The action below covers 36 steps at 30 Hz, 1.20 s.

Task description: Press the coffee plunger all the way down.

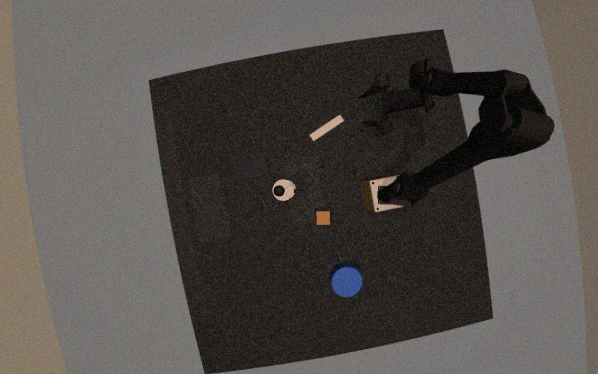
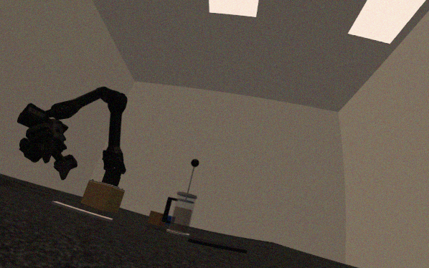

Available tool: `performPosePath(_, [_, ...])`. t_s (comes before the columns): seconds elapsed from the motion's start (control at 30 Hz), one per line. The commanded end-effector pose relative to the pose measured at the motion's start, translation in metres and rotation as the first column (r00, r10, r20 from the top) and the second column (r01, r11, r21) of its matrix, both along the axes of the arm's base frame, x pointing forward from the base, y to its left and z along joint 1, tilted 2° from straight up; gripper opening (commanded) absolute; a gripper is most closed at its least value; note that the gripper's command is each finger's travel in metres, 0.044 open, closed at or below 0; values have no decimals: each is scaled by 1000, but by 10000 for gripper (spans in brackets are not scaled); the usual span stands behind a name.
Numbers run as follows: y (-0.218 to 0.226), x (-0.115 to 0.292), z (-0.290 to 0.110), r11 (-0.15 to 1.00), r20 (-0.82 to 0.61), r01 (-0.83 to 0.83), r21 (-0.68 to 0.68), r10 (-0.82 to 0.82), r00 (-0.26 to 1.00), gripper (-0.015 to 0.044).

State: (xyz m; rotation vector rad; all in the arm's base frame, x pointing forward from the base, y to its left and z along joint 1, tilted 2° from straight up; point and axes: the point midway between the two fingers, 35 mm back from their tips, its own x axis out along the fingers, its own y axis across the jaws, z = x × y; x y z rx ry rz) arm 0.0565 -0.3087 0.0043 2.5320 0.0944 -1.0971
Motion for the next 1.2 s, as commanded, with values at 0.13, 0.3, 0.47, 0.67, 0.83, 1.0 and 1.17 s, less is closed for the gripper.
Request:
performPosePath(0.13, [4,23,10,986,-66,-144,-89,139,988,440])
performPosePath(0.3, [16,77,34,851,-228,-453,-266,402,887,440])
performPosePath(0.47, [42,134,64,561,-416,-719,-411,586,695,440])
performPosePath(0.67, [90,193,105,102,-633,-862,-496,638,440,440])
performPosePath(0.83, [143,230,141,-288,-782,-821,-494,560,274,440])
performPosePath(1.0, [203,253,179,-615,-889,-660,-432,416,193,440])
performPosePath(1.17, [264,258,219,-839,-944,-437,-325,257,209,440])
